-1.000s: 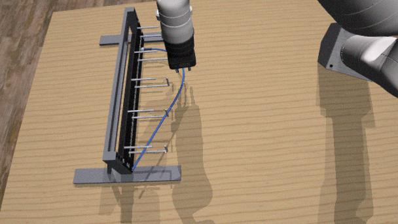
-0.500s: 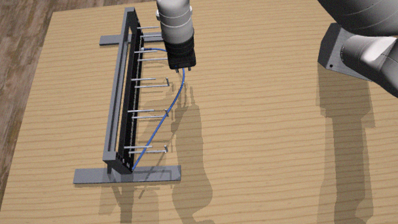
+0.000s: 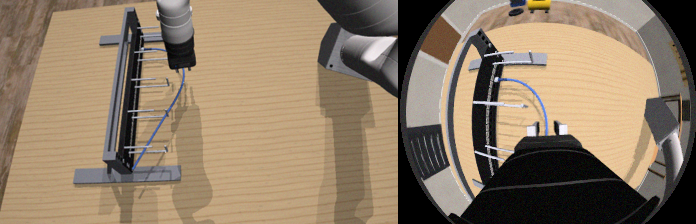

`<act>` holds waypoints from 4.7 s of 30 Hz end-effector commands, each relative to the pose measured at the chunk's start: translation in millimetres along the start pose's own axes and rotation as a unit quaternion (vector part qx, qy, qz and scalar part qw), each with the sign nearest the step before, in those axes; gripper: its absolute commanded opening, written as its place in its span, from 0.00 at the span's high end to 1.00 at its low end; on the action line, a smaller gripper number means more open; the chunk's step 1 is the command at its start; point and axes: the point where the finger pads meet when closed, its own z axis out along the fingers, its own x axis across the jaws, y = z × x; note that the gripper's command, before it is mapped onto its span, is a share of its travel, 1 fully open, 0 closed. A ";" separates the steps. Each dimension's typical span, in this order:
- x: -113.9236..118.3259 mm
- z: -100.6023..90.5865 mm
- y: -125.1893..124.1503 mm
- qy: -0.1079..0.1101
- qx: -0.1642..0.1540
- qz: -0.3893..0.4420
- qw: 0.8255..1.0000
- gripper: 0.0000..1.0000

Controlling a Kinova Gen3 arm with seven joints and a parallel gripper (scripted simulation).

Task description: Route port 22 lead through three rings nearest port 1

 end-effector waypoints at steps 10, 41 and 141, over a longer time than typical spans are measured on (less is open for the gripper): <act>-0.3 3.6 -0.5 -0.001 0.000 0.000 1.000 0.33; -0.3 18.4 -0.5 -0.001 0.000 0.000 1.000 0.33; -0.3 19.6 -0.5 -0.001 0.000 0.000 1.000 1.00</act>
